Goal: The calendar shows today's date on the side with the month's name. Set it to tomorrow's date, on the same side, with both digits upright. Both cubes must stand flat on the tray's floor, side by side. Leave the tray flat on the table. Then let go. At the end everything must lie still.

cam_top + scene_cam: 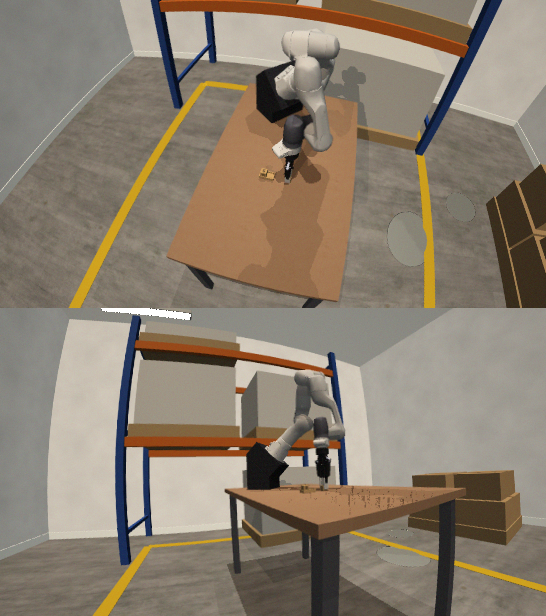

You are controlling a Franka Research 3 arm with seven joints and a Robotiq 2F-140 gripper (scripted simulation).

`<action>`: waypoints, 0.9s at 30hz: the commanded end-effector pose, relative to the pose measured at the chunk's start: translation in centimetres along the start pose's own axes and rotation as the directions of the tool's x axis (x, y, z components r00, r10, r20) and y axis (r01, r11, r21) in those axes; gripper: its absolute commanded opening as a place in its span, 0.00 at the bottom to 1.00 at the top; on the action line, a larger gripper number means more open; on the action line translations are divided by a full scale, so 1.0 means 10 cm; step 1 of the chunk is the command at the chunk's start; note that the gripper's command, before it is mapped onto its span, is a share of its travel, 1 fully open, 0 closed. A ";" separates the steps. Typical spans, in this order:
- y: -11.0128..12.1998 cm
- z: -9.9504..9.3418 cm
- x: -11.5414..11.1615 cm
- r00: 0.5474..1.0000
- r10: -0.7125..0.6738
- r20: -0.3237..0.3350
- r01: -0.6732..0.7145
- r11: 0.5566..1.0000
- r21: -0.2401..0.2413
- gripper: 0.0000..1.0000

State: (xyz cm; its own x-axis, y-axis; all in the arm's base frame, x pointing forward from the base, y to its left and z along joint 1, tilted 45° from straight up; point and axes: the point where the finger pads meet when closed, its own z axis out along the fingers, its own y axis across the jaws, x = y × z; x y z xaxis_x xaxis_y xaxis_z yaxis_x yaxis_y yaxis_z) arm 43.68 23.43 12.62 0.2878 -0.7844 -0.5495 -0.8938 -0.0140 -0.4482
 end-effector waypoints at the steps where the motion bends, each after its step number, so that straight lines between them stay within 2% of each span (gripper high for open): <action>1: -0.01 0.00 0.00 1.000 -0.005 0.000 0.005 1.000 0.002 0.17; 14: -0.01 -0.18 0.00 1.000 -0.005 0.000 0.005 1.000 0.002 0.17; 27: -0.01 -0.64 0.00 1.000 -0.005 0.000 0.005 1.000 0.002 0.17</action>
State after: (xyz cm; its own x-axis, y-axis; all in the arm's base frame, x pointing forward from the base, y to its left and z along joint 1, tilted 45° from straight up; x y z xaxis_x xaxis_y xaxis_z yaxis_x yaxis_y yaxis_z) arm 42.79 19.41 16.47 0.3055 -0.7956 -0.5231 -0.8705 -0.0107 -0.4921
